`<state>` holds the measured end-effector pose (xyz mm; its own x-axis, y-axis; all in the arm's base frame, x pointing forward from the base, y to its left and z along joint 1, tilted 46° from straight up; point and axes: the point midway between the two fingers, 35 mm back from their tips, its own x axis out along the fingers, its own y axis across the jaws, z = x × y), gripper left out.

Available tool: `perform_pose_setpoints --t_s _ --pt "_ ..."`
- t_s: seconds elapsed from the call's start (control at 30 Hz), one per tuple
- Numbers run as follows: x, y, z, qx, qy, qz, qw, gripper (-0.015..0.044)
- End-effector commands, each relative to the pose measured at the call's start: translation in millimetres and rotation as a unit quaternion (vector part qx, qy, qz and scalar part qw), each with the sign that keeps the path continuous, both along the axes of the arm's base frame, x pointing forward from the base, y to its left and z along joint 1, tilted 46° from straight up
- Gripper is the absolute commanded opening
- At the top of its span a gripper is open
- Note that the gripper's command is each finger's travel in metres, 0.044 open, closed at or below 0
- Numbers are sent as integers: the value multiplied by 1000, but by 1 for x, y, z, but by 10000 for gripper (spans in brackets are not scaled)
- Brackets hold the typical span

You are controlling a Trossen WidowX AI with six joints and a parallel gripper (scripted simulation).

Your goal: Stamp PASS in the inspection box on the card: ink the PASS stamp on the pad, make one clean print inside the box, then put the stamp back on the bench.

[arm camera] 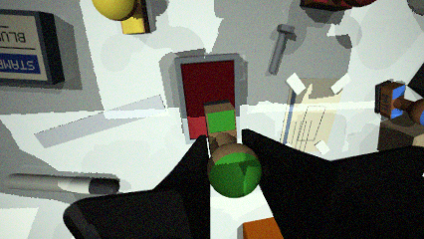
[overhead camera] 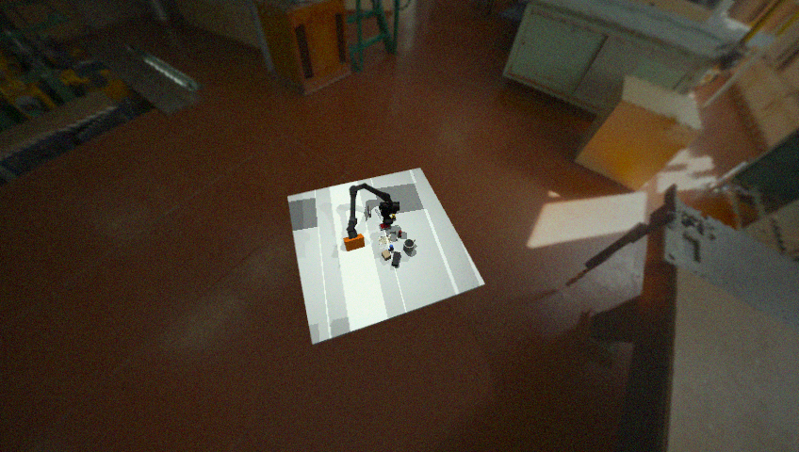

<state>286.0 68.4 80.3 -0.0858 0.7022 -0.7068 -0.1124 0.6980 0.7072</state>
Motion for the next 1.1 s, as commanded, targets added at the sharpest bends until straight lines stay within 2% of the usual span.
perform_pose_setpoints --t_s 0.0,0.63,1.07 --pt "1 -6 0 -3 -3 -1 1000 0" --pt "-33 -94 -85 -15 64 -66 996 0" --pt "-35 -94 -90 -15 66 -68 995 0"
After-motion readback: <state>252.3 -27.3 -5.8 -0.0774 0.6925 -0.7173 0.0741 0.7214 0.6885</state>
